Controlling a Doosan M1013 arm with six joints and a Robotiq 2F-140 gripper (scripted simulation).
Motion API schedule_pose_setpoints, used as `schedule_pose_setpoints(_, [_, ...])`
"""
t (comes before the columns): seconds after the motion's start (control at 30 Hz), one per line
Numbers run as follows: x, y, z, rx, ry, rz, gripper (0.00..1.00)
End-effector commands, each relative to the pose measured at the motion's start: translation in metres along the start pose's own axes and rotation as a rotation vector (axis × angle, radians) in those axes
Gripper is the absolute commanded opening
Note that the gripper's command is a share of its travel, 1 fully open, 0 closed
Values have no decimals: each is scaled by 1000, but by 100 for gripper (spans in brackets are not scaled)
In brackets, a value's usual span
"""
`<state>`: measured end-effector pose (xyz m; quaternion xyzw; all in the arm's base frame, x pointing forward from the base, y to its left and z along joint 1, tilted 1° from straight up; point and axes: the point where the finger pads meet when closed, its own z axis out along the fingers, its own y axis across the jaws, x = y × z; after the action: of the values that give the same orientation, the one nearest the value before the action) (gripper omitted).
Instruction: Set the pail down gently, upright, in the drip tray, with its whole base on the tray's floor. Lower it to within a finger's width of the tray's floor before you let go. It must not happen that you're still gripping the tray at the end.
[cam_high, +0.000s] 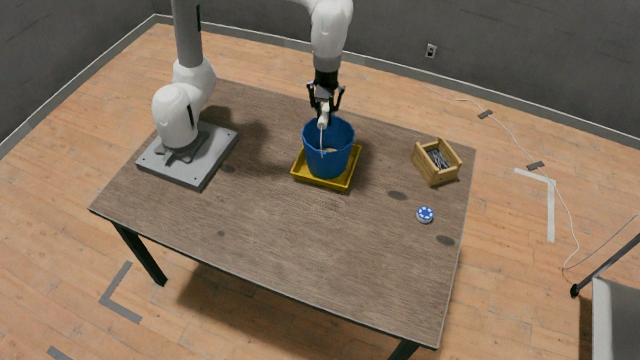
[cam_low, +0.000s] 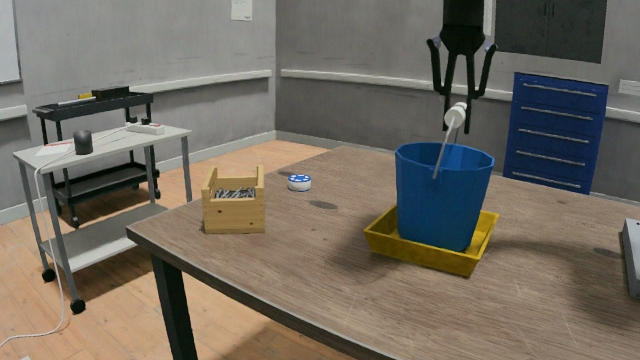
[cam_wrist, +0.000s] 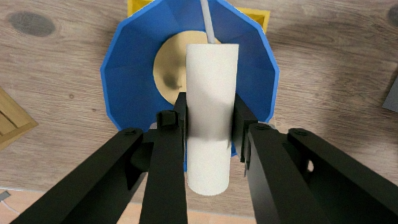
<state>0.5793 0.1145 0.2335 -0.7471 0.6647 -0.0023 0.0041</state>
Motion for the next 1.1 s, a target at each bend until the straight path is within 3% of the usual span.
schedule_pose_setpoints(0.0, [0,0,2,2,-1,0,10])
schedule_pose_setpoints(1.07, [0,0,12,2,-1,0,10])
